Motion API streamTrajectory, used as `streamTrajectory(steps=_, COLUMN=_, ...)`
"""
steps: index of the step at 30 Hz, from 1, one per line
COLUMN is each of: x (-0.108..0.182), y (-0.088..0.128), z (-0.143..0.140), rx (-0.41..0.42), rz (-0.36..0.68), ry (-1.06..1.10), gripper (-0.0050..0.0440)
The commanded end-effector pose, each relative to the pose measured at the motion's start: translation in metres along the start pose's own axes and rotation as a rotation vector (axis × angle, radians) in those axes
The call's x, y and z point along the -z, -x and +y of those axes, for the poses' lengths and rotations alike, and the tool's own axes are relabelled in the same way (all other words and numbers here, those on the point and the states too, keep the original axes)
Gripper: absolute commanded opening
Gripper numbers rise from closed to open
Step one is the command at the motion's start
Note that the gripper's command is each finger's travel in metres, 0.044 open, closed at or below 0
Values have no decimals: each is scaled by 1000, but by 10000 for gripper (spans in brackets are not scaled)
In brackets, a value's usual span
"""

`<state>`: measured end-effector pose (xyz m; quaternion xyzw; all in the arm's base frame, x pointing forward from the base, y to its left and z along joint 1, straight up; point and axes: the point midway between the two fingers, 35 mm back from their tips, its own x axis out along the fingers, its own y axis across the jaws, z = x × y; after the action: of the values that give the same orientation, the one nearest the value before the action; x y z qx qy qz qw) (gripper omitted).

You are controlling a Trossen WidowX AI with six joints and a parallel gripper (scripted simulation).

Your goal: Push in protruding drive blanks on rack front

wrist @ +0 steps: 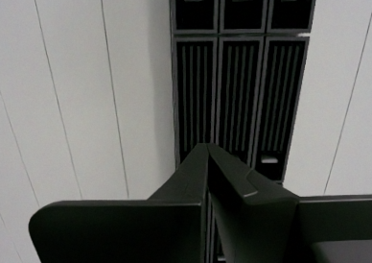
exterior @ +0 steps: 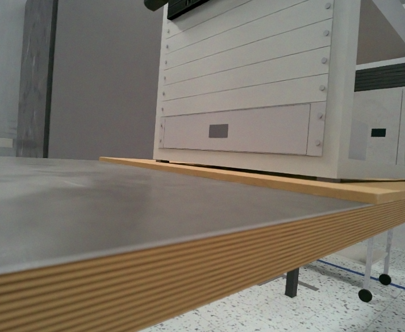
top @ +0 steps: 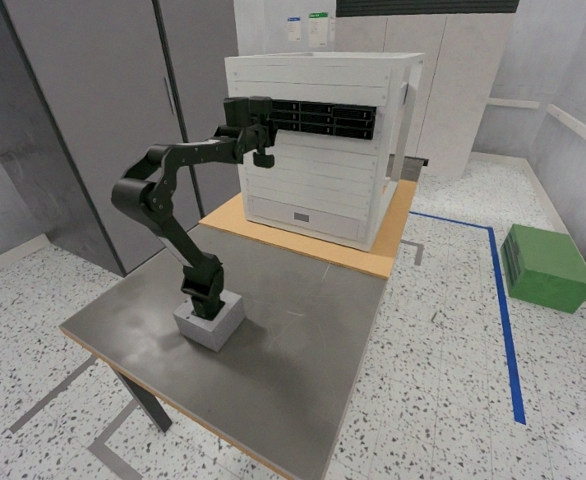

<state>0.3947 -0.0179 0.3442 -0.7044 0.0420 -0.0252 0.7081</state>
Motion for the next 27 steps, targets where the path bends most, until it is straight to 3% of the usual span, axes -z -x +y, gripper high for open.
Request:
streamTrajectory(steps=1, x=2, y=-3, z=-8, rx=22, rz=1, ry=2, gripper=-50)
streamTrajectory(steps=27, x=2, y=-13, z=-6, rx=22, rz=1, ry=2, gripper=-50)
